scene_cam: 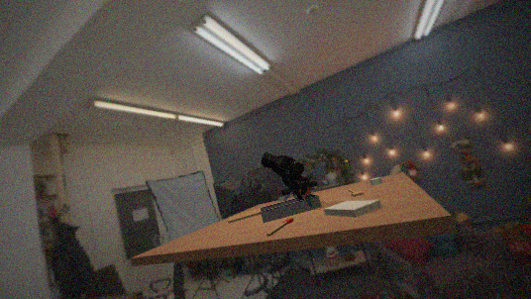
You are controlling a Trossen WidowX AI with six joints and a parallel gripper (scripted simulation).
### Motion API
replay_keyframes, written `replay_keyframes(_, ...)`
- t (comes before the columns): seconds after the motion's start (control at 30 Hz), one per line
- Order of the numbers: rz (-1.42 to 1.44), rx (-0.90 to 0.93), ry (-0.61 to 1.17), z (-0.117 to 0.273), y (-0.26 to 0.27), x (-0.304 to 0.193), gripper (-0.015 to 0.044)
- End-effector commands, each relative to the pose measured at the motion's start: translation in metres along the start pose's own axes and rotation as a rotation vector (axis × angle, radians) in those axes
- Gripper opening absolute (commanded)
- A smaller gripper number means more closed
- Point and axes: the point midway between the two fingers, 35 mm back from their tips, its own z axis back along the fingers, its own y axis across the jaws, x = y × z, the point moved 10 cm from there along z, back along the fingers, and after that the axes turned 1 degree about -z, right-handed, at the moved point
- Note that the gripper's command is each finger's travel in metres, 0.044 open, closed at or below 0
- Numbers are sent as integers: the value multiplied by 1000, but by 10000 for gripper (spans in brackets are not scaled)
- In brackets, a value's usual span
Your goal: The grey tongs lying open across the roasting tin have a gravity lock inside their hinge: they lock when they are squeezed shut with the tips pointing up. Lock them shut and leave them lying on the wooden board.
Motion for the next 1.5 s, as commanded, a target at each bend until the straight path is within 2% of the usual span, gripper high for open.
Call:
replay_keyframes(0.0, -5, 1, -9, 21, 0, 4, -150)
replay_keyframes(0.3, 3, 1, -7, 125, 2, 0, -150)
replay_keyframes(0.8, 30, -3, -2, 125, -4, -2, -150)
replay_keyframes(1.47, 400, 1, -12, 132, -120, -66, -150)
